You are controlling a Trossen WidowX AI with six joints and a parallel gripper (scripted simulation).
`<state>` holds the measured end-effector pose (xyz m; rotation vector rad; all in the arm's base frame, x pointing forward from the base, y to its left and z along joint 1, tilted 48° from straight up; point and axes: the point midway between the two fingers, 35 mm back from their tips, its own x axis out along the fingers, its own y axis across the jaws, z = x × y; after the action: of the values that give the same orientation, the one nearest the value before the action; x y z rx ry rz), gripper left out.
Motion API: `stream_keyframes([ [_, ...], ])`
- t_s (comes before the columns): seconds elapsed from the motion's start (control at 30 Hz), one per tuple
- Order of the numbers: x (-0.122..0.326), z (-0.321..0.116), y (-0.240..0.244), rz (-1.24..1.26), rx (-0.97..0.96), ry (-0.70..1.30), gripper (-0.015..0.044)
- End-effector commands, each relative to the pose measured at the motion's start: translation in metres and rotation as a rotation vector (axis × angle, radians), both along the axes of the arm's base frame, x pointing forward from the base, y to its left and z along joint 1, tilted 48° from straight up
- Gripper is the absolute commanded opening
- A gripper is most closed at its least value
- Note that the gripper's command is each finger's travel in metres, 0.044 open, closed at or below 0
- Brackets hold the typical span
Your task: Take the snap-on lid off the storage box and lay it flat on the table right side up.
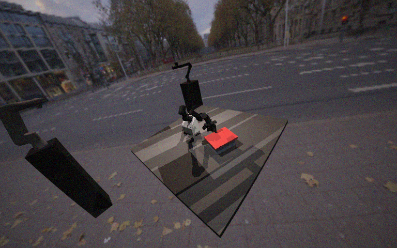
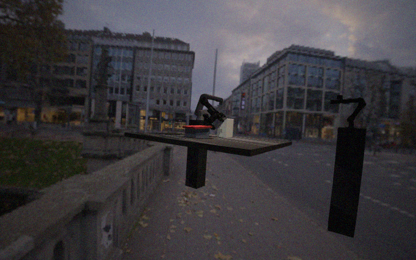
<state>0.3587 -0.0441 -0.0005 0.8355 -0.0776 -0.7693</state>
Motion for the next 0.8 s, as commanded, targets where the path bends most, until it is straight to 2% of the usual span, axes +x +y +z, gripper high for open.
stream_keyframes([
  [0.0, 0.0012, 0.0002, -0.0003, 0.002, -0.001, 0.002, 0.0000],
  [0.77, 0.0030, 0.0007, -0.0007, 0.002, -0.001, 0.002, 0.0000],
])
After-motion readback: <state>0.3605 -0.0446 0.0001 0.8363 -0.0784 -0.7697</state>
